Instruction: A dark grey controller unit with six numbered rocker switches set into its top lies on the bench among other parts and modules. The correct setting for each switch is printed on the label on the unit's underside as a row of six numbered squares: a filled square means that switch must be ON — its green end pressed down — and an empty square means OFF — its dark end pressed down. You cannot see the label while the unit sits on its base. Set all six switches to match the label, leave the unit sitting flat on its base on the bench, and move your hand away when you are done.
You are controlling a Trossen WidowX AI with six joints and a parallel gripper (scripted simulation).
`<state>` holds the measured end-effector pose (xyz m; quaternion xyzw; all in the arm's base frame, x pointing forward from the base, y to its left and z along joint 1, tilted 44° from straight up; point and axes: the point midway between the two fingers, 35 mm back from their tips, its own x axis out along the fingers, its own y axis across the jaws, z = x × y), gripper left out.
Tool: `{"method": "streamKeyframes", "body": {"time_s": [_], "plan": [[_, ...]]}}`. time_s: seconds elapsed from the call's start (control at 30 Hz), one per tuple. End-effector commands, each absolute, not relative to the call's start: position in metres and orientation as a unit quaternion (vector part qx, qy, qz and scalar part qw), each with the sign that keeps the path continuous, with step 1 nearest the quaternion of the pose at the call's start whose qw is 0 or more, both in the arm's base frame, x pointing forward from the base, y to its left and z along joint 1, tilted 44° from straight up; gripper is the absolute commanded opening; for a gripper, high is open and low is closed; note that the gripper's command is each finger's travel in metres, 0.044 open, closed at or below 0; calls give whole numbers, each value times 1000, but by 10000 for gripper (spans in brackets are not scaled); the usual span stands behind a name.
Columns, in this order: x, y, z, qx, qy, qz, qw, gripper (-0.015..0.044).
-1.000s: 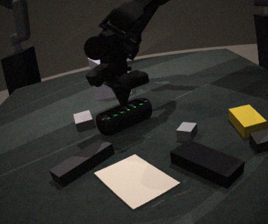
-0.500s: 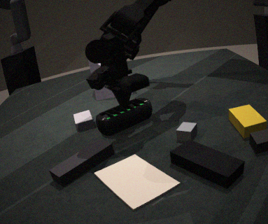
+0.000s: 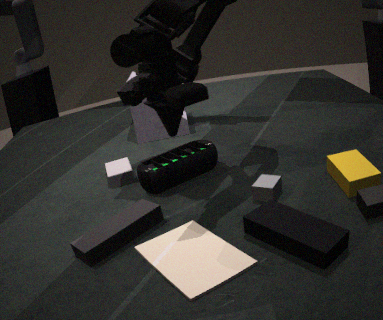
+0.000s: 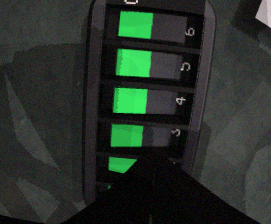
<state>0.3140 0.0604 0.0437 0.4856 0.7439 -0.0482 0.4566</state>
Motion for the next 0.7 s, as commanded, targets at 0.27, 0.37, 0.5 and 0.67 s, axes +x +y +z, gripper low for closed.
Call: {"method": "streamKeyframes", "body": {"time_s": [0.27, 0.37, 0.5, 0.67], "plan": [[332, 65, 36, 483, 744, -47, 459, 0], [332, 69, 32, 483, 744, -47, 459, 0], [331, 73, 28, 483, 744, -47, 459, 0], [330, 79, 22, 483, 744, -47, 459, 0]]}}
